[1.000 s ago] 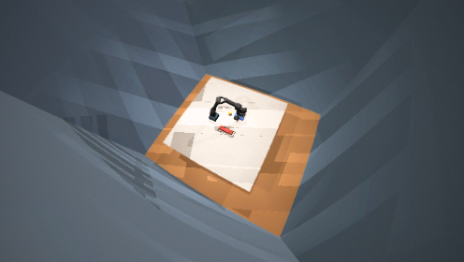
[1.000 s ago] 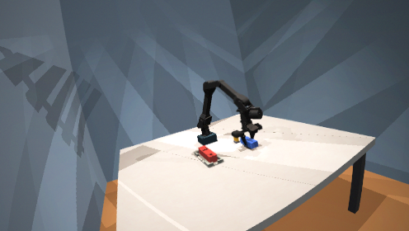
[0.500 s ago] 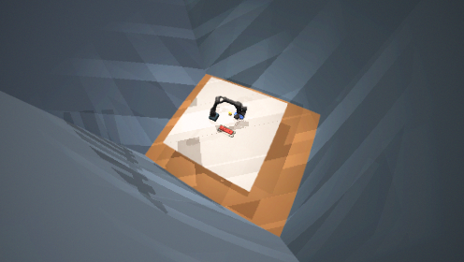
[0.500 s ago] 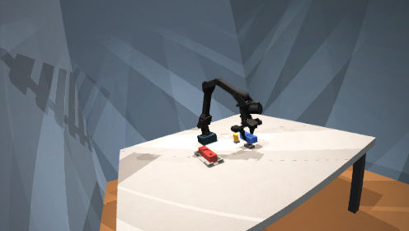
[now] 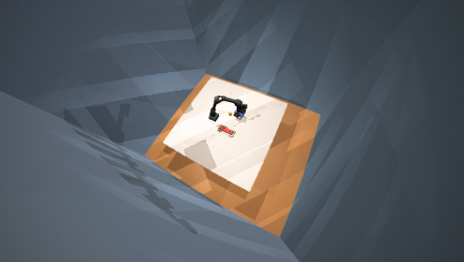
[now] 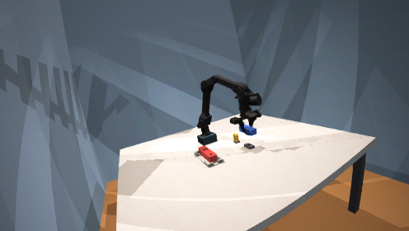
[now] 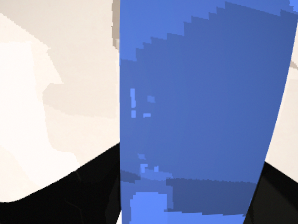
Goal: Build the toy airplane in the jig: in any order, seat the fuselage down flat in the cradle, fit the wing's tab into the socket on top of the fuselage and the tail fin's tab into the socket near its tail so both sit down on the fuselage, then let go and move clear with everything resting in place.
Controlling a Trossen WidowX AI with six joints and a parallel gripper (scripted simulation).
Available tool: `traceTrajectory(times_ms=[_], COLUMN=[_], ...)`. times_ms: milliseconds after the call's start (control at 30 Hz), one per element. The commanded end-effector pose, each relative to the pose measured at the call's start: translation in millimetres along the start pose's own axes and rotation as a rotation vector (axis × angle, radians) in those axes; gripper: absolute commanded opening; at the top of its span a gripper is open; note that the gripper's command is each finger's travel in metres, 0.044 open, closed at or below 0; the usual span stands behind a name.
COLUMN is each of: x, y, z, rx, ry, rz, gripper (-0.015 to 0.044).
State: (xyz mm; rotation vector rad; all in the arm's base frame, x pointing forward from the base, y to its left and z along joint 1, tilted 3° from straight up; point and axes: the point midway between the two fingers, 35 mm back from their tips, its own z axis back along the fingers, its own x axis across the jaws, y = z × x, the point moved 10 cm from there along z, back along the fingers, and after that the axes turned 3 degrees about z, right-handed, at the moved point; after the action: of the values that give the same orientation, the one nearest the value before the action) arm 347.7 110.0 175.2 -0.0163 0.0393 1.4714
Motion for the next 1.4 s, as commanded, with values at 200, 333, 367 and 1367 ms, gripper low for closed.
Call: traceTrajectory(times_ms=[200,333,367,1367], x=[-1,-2,-2,-85], y=[3,5,5,6], z=[37,47,48,37], rx=[-0.011,-0.011,-0.011,-0.017], ry=[-0.006,-0.006,-0.006,-0.008], rz=[0.005,0.007,0.007,-0.429], gripper=[0.0000,0.0000,0.0000,0.0000])
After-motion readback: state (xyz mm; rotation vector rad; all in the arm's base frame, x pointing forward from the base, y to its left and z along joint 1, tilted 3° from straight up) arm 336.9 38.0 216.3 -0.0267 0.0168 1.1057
